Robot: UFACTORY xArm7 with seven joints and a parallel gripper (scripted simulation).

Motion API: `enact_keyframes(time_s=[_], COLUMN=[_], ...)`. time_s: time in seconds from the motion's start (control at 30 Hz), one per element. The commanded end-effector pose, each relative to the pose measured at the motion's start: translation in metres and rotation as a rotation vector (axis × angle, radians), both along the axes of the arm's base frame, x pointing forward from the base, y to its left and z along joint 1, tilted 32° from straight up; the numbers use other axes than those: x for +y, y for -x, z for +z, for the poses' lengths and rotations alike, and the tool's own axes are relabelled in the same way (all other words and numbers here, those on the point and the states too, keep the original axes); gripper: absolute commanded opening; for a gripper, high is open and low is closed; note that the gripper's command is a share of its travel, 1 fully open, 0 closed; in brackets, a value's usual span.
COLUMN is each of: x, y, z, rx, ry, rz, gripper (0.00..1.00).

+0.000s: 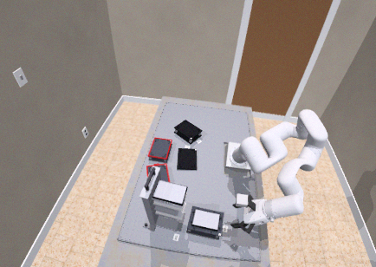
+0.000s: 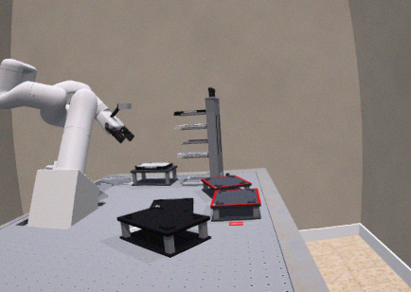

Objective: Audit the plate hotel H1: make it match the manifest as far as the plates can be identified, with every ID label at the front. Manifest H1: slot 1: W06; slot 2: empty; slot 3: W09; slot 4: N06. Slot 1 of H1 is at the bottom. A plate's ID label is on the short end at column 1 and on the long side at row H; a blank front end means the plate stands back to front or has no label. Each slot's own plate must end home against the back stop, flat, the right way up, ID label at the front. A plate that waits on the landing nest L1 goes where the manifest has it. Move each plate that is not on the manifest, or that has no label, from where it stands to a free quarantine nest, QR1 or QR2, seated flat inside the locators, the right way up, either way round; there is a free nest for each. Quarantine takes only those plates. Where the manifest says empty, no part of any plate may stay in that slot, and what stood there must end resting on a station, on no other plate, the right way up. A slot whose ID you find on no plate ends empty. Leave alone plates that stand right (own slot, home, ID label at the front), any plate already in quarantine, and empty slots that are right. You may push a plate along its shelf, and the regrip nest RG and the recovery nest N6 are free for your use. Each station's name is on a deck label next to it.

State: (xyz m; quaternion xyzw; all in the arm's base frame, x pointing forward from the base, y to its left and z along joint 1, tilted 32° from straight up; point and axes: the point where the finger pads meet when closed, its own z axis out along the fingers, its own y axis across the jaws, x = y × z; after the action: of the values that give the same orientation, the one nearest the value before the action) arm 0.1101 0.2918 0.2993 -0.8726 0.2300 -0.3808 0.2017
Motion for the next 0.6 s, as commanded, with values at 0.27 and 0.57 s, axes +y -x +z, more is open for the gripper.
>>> enact_keyframes(time_s=[0.27,0.57], x=[0.0003,0.0003], y=[0.0004,0.0004], z=[0.0011,0.0012], rx=[0.136,0.258], ry=[-0.043,-0.08], rz=[0.09,0.169], gripper=[1.0,1.0])
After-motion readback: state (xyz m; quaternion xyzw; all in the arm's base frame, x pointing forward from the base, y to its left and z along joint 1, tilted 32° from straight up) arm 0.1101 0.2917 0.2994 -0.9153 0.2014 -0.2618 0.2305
